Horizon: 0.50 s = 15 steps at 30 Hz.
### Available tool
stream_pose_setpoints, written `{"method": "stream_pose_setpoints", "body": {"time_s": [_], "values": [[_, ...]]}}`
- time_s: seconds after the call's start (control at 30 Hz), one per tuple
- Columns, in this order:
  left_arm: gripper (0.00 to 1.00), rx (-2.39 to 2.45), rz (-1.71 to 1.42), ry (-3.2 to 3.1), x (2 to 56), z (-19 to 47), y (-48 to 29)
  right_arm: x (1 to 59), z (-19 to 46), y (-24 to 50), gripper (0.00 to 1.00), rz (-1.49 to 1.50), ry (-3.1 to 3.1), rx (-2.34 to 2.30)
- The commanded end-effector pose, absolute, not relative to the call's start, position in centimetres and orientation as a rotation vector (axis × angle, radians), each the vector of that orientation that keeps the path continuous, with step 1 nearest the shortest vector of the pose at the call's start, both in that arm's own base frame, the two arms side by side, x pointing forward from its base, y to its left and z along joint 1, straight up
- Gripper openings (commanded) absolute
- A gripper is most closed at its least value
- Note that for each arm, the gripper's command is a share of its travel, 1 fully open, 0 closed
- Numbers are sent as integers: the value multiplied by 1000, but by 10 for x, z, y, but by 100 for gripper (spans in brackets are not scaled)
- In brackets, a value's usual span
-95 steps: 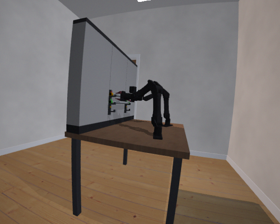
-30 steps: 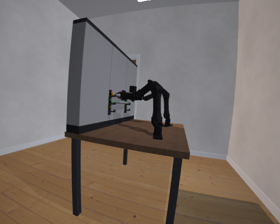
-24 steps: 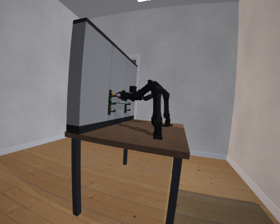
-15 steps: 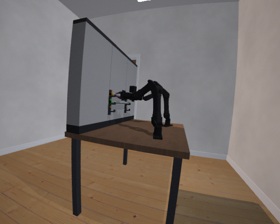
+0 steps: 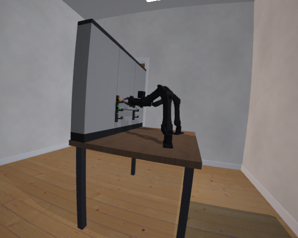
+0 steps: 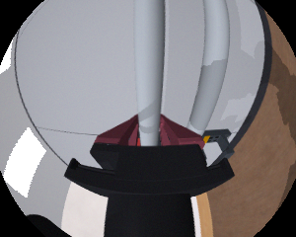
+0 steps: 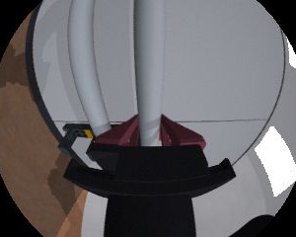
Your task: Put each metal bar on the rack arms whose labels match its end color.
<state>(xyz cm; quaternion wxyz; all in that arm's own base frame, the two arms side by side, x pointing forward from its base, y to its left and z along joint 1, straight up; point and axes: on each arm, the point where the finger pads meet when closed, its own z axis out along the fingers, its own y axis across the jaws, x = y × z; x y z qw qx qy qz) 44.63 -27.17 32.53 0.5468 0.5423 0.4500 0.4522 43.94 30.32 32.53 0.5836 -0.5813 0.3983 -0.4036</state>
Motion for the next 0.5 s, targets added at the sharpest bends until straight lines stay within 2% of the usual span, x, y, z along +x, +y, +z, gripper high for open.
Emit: {"method": "stream_pose_setpoints", "body": {"time_s": [0.0,0.47], "values": [[0,1291,1071,1070,444,341,-269,437,341,299,0,-938,938,-1360],[0,1291,1071,1070,444,355,-269,437,355,299,0,-938,938,-1360]]}}
